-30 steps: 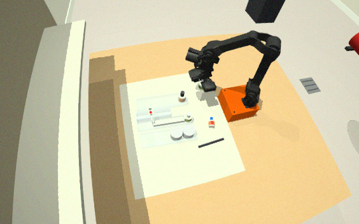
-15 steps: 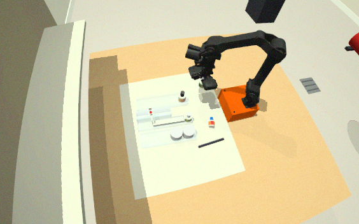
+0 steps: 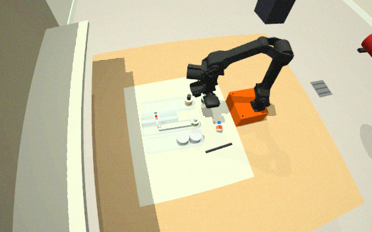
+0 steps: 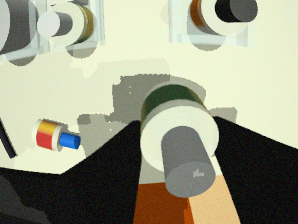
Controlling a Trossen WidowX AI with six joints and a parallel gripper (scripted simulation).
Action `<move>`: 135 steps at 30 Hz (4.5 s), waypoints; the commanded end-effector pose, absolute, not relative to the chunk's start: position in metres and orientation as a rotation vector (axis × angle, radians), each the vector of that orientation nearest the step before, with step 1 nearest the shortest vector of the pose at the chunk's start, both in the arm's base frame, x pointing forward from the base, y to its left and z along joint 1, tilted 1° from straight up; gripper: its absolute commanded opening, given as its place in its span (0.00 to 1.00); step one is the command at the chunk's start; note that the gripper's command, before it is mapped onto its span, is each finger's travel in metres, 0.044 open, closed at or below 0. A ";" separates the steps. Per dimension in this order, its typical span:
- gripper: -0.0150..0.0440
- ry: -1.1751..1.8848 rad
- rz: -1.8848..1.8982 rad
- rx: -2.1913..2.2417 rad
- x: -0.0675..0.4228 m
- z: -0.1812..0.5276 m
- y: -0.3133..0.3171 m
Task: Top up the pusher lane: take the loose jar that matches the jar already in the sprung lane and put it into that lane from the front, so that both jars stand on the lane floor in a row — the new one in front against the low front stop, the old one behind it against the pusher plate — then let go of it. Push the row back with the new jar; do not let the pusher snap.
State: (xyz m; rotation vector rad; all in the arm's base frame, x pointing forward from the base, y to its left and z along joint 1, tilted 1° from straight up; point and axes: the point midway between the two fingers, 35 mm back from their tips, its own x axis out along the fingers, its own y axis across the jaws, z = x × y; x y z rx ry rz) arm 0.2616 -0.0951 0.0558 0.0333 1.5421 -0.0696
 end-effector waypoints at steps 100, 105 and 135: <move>0.25 1.543 -0.075 0.056 0.318 0.004 -0.020; 0.25 1.542 -0.075 0.056 0.320 0.005 -0.020; 0.25 1.541 -0.075 0.056 0.333 0.008 -0.021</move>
